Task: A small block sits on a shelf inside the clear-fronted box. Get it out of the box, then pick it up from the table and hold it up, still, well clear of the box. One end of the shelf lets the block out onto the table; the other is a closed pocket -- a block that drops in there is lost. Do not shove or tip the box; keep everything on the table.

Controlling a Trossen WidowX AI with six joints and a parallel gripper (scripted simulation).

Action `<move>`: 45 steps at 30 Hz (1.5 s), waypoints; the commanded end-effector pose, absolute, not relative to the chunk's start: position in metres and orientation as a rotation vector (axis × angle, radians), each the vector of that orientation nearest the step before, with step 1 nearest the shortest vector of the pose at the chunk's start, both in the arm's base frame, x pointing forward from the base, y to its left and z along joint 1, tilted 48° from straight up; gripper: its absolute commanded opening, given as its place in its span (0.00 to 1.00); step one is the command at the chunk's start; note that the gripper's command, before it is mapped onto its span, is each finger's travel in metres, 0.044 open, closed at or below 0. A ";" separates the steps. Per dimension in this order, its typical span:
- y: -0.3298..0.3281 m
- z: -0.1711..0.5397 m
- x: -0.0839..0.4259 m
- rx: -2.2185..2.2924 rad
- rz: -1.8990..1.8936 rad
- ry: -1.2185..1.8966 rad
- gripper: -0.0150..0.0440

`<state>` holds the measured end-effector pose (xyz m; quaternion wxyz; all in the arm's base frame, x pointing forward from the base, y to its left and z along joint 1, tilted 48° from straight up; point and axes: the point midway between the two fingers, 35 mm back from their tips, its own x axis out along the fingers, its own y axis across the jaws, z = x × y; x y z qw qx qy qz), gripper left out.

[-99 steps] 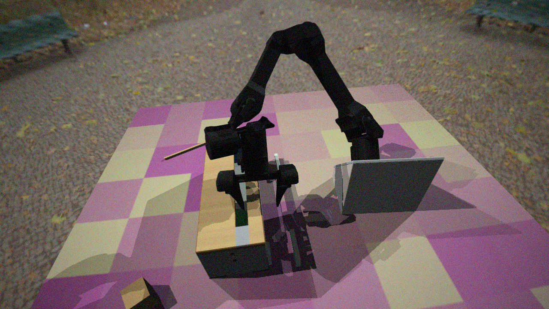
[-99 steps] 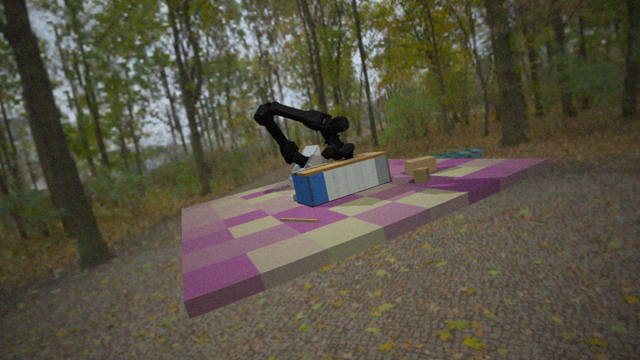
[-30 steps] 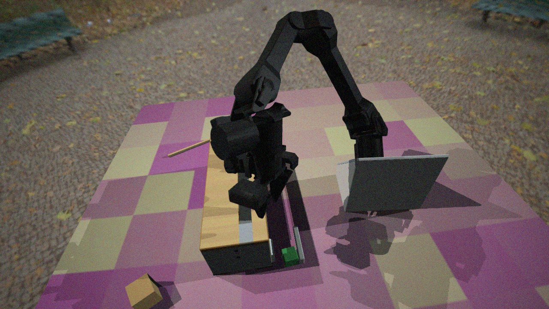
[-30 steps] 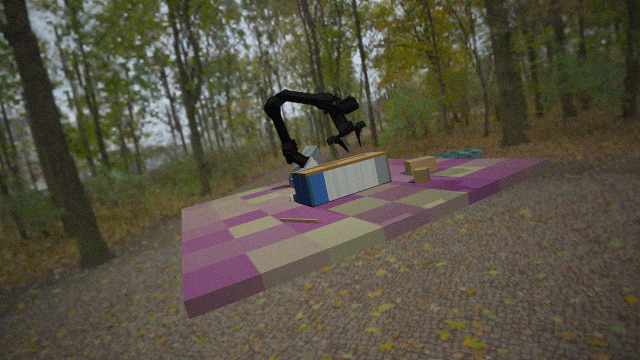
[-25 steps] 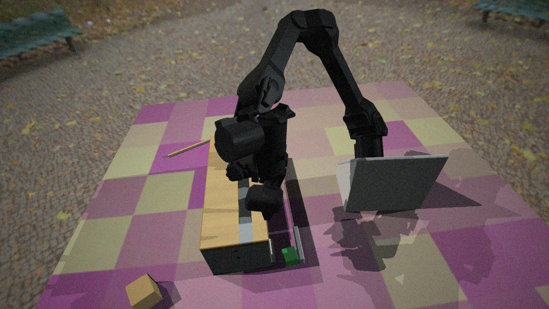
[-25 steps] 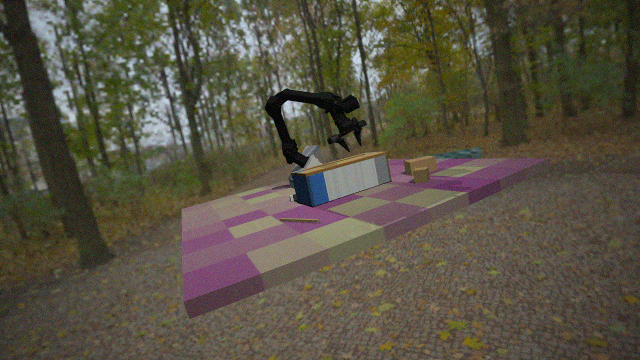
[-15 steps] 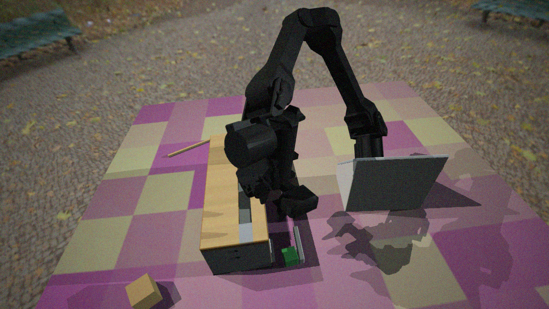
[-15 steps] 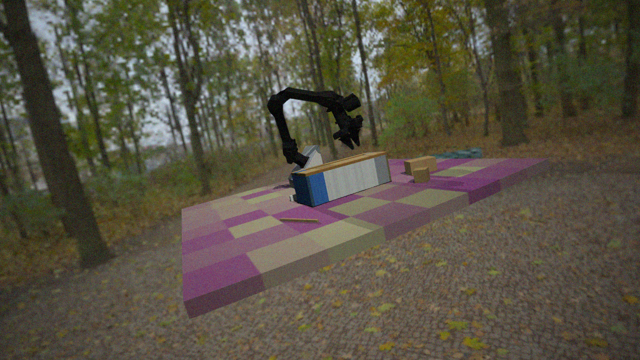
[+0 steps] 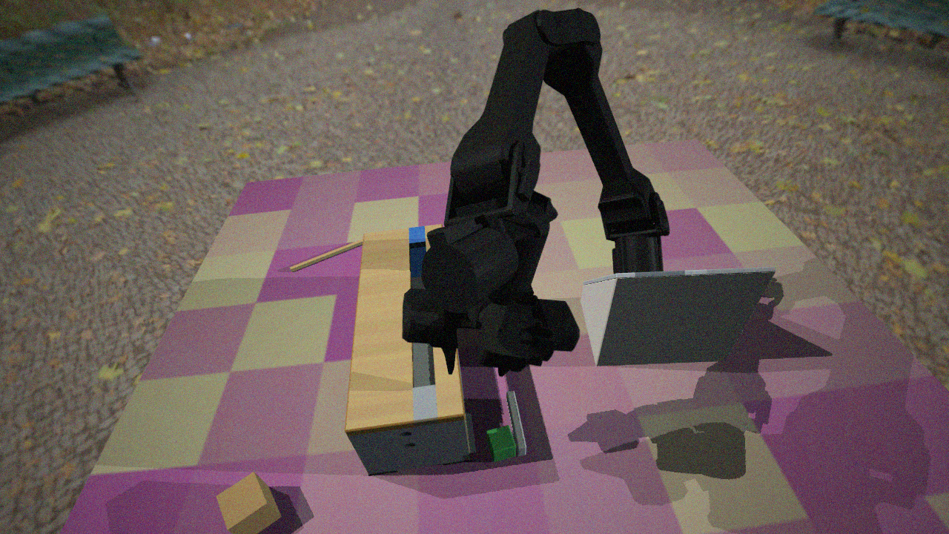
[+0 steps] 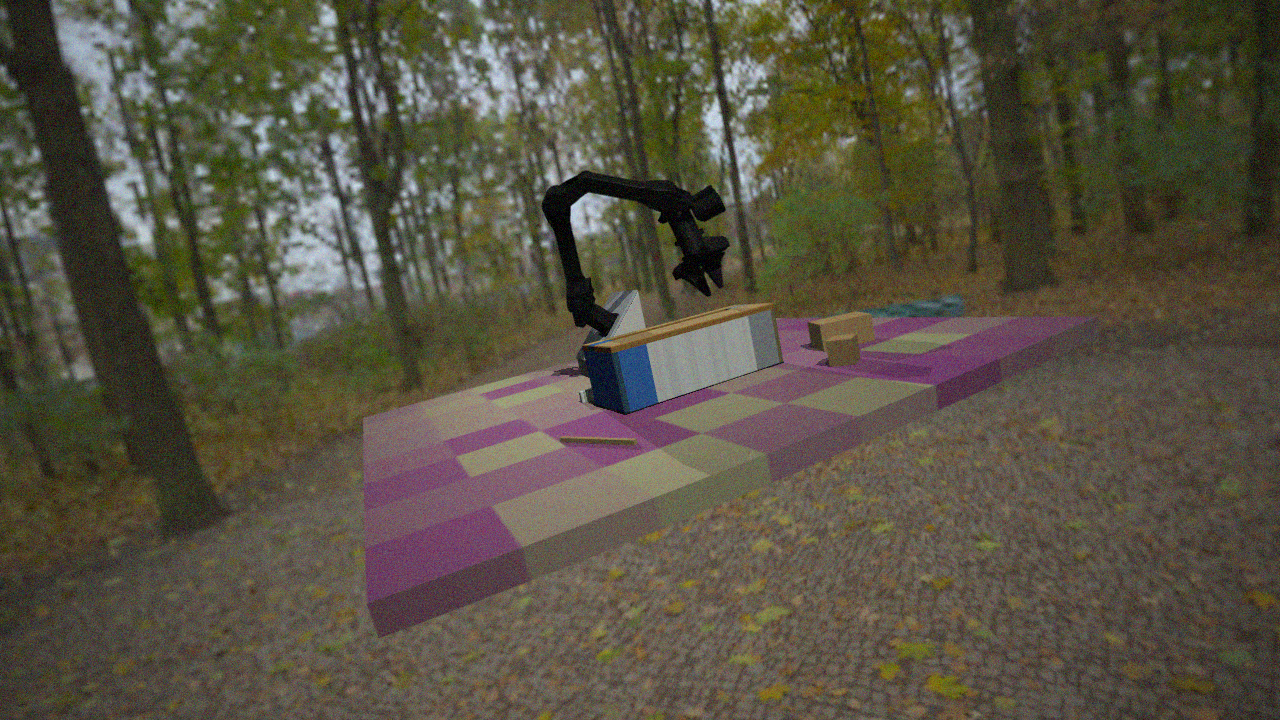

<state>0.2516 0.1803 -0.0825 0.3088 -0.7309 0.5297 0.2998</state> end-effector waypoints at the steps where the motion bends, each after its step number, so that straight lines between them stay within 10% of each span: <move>1: 0.185 -0.098 0.238 -2.702 1.530 1.123 0.74; 11: 0.191 -0.102 0.231 -3.140 2.134 0.714 0.74; 45: 0.117 -0.174 0.231 -3.144 2.136 0.716 0.74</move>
